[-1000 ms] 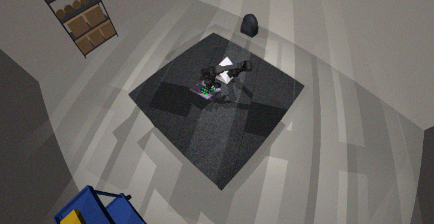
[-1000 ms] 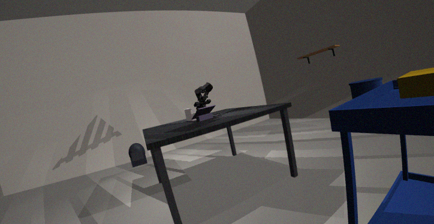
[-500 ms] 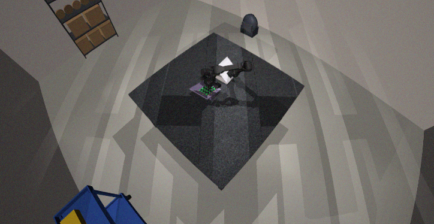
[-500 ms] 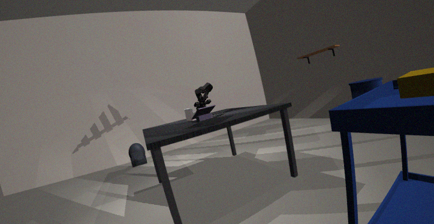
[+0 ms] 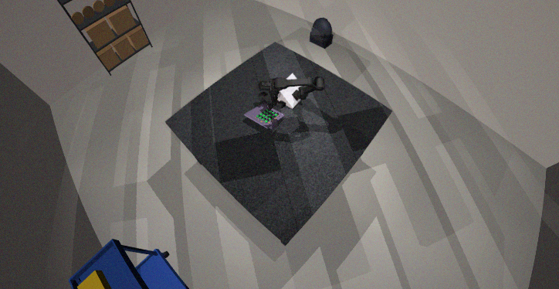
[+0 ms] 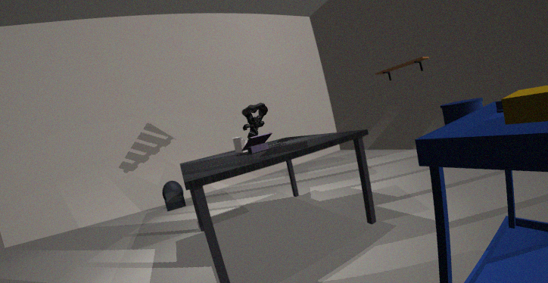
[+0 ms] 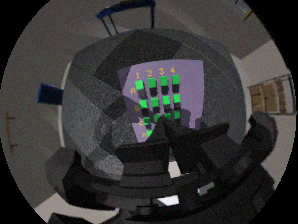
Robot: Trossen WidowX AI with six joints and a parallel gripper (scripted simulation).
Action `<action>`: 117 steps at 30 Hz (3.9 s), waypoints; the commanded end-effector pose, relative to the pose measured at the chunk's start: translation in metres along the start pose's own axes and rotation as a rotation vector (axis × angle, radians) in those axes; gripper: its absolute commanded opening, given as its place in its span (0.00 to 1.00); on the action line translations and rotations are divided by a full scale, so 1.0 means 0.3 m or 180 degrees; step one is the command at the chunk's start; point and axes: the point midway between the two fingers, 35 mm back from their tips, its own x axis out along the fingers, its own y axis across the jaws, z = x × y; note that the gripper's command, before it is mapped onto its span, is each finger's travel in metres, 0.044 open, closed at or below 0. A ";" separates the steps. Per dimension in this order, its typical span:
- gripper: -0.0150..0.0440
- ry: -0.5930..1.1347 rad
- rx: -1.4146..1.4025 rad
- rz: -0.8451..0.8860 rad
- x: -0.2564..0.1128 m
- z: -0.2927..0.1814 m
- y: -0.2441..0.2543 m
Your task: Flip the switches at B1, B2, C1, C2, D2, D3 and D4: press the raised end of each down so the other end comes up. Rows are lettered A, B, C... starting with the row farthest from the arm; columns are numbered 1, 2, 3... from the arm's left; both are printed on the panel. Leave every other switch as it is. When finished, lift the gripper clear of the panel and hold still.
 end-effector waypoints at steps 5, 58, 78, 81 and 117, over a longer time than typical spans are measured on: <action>0.25 0.0029 -0.0017 -0.0001 -0.061 -0.016 0.023; 0.25 0.0107 -0.0018 0.0008 0.136 -0.070 0.088; 0.25 0.0106 -0.0018 0.0009 0.143 -0.070 0.088; 0.25 0.0106 -0.0018 0.0009 0.144 -0.070 0.088; 0.25 0.0031 -0.0013 0.0002 -0.061 -0.073 0.085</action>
